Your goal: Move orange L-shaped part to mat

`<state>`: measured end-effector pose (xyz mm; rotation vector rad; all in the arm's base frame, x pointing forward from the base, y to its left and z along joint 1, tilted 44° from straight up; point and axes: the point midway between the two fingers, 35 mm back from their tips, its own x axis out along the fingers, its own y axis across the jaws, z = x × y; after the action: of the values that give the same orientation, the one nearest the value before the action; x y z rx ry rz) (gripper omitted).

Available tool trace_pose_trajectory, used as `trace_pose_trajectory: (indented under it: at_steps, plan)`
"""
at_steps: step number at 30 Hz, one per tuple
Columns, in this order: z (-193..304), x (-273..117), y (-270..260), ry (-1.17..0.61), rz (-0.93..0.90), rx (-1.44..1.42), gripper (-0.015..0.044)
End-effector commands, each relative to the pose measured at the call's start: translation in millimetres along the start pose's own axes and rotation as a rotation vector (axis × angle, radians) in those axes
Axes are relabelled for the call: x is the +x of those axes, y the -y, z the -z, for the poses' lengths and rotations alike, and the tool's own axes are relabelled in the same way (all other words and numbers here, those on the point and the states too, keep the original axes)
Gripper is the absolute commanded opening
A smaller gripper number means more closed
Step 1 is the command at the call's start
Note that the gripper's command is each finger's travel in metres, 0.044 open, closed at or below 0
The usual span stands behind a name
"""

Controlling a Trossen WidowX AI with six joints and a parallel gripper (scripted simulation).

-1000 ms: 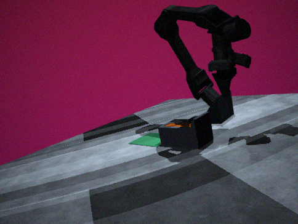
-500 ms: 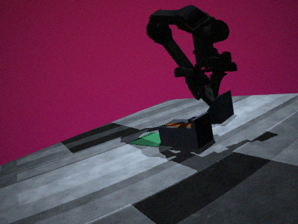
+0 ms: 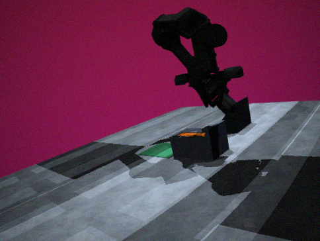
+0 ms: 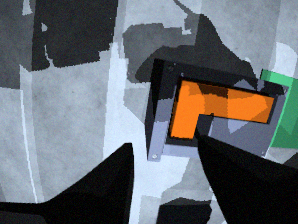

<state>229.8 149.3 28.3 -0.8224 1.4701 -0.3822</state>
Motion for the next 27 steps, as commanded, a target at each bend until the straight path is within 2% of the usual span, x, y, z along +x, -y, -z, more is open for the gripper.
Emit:
trace_pose_trajectory:
  at_steps: [1,10,18,27]
  plan:
    - [-2.9,-4.1,10.0,-0.016,-0.018,0.235,0.018]
    - [-3.2,-1.6,9.8,-0.016,-0.019,0.235,0.018]
    - [-2.4,67.8,9.0,-0.015,-0.017,0.236,0.018]
    - [-2.1,71.7,9.0,-0.015,-0.016,0.236,0.018]
